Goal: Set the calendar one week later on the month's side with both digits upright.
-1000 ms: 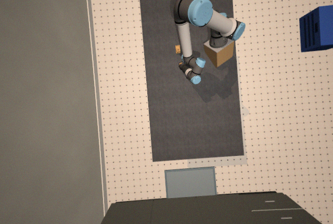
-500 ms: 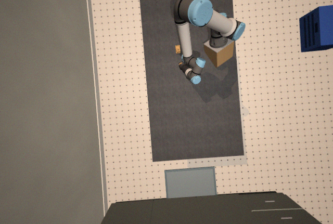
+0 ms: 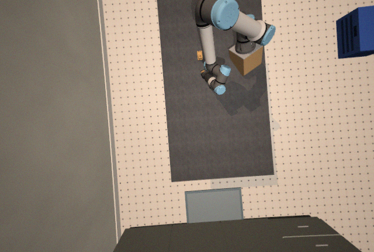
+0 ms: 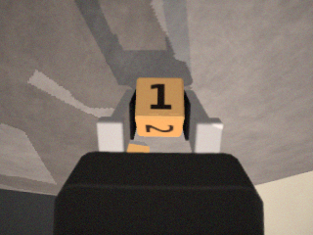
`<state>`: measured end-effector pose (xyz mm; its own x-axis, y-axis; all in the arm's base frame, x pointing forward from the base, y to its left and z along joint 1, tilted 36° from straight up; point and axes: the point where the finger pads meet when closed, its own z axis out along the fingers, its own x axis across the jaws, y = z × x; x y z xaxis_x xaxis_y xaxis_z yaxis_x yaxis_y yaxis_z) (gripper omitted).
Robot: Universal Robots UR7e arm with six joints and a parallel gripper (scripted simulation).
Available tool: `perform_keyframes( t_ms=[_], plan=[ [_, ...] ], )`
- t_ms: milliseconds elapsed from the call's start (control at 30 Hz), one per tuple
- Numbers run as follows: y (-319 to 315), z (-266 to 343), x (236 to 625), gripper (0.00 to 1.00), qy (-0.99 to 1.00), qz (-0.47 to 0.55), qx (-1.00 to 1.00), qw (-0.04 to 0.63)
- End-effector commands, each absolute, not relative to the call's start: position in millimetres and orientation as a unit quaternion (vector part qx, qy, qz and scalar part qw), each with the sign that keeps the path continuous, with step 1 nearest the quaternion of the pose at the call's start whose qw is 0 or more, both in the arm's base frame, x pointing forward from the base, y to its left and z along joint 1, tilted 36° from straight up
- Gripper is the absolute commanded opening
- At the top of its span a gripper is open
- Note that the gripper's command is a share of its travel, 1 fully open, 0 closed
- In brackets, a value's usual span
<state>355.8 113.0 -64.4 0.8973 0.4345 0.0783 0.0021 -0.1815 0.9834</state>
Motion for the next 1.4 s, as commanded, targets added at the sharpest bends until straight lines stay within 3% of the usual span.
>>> perform_keyframes(
  t_ms=[0, 1367],
  plan=[
    [113, -64, 356, 0.57, 0.146, 0.174, 0.749, 0.623],
    [148, -7, 334, 0.57, 0.146, 0.174, 0.749, 0.623]
  ],
)
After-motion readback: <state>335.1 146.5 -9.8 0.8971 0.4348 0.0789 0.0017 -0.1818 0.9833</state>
